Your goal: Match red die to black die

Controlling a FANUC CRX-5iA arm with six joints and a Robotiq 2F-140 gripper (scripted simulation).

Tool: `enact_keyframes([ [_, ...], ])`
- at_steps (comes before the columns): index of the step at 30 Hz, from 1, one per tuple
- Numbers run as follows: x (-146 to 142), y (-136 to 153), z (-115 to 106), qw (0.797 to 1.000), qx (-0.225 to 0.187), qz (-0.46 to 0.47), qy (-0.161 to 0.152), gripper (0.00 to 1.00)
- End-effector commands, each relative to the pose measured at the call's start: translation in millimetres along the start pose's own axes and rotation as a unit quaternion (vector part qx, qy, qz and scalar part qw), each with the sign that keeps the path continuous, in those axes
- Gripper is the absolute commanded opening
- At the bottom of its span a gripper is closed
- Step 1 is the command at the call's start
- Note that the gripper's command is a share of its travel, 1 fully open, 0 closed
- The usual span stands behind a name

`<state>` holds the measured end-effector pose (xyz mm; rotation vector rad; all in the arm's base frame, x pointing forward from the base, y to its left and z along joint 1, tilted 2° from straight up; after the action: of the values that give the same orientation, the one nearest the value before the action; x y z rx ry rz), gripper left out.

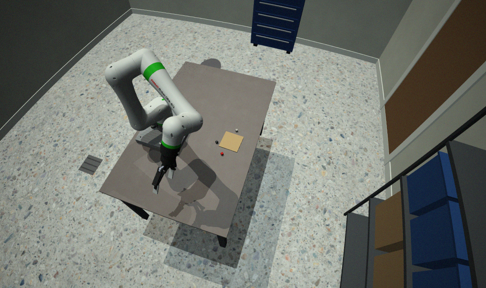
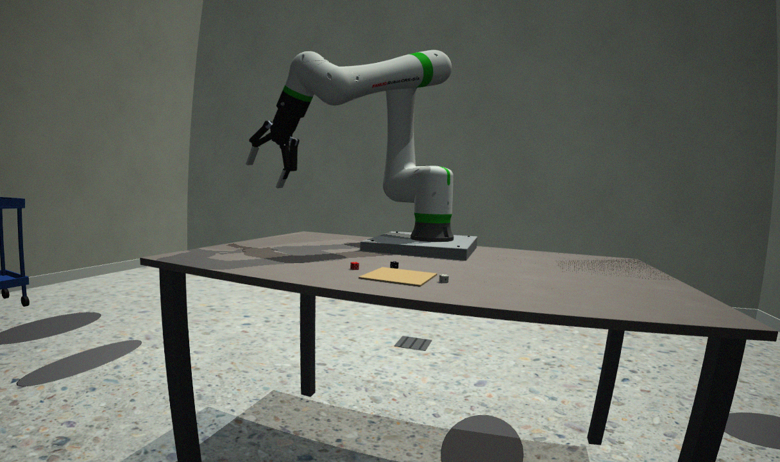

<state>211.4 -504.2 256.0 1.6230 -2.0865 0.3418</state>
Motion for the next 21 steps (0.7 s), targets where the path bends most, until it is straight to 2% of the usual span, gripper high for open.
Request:
enact_keyframes([
  [1, 0.2, -0.1, -0.2, 1.0, 0.0, 0.0, 0.0, 1.0],
  [18, -0.4, -0.6, -0.4, 1.0, 0.0, 0.0, 0.0, 1.0],
  [20, -12.3, -11.4, -4.1, 1.0, 0.007, 0.001, -0.009, 1.0],
  [21, -27.0, -23.8, -8.9, 1.0, 0.015, 0.002, -0.02, 1.0],
])
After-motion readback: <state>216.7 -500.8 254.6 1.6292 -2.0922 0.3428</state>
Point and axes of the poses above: the point where the finger pads meet when closed, its own z axis out along the fingers, its own x axis across the jaws, y = z × x, the point moved 5 cm from there along -z, back along the fingers
